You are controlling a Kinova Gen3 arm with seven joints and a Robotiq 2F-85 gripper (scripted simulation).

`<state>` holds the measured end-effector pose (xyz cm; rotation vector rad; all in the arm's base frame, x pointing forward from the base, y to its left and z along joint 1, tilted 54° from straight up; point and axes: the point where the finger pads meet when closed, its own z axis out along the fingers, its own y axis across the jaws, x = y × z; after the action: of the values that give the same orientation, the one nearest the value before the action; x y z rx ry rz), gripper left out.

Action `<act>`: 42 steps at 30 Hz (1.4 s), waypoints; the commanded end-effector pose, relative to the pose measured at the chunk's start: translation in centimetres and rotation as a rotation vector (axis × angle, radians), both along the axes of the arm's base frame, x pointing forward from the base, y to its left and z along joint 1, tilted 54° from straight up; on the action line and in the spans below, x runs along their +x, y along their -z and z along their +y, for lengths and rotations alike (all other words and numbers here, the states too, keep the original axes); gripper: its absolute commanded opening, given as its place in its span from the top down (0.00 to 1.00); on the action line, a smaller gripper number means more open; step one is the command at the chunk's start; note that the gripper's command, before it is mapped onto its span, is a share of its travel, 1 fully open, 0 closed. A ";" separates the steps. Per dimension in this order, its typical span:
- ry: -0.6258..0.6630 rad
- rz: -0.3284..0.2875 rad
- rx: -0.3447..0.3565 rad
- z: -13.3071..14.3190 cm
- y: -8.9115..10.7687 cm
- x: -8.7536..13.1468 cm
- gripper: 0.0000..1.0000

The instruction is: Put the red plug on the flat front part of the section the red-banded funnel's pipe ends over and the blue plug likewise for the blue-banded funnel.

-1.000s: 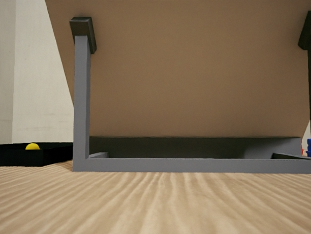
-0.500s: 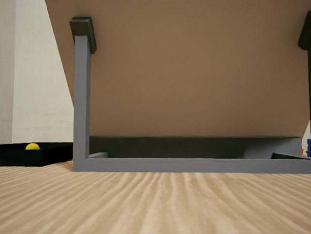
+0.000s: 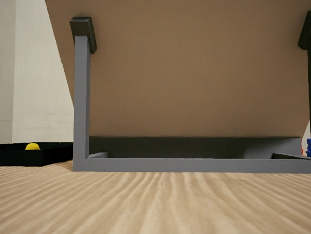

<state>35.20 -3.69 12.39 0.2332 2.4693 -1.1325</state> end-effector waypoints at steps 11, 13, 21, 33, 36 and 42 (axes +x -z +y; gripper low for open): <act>-0.001 -0.001 0.001 0.1 0.0 0.0 0.50; -0.001 -0.001 0.001 0.1 0.0 0.0 0.50; -0.001 -0.001 0.001 -6.7 -1.7 -1.1 0.50; -0.001 -0.001 0.001 -14.3 -3.5 -2.3 0.50; -0.001 -0.001 0.001 -14.3 -3.5 -2.3 0.50; 0.011 0.007 -0.017 -17.7 -4.4 -2.7 0.50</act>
<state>32.37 -20.15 16.55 0.2394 2.4641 -1.1625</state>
